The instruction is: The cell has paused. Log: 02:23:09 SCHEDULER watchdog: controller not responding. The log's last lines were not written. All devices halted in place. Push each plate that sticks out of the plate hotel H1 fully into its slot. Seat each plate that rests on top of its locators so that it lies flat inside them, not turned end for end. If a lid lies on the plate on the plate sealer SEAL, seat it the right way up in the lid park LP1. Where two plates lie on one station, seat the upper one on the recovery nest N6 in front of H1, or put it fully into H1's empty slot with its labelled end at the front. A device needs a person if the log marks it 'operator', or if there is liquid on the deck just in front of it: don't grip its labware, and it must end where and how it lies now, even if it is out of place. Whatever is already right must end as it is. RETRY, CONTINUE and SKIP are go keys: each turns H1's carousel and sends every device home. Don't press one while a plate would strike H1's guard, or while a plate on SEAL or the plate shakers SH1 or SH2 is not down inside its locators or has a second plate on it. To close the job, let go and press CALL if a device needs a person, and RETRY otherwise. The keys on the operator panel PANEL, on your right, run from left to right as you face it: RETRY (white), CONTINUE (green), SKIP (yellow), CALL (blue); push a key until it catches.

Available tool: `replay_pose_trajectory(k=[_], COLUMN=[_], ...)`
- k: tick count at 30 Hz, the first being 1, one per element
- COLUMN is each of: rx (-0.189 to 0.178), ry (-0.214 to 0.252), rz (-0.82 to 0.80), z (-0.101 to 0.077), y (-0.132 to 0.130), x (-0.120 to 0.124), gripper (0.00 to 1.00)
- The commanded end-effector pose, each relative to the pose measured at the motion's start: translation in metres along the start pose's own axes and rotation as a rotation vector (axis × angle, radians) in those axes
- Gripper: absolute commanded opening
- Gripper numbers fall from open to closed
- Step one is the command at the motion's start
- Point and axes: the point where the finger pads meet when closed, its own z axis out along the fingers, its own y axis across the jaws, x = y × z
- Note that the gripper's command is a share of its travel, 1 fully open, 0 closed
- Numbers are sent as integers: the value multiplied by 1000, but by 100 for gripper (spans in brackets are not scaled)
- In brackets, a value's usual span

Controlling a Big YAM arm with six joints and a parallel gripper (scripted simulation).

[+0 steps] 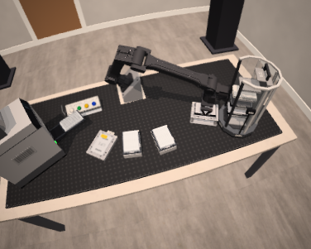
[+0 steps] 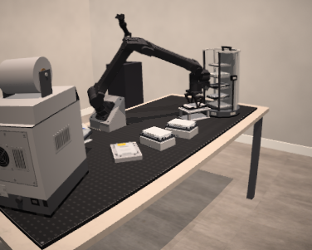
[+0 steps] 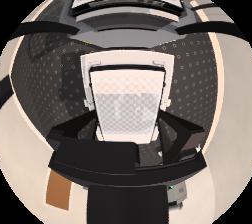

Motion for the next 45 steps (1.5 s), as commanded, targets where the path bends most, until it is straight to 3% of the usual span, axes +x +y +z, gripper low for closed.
replay_pose_trajectory(k=[1, 45], rx=[-10, -10], ry=[13, 9], rz=[-1, 2], z=[16, 18], y=[-2, -4], x=[2, -1], gripper=[84, 84])
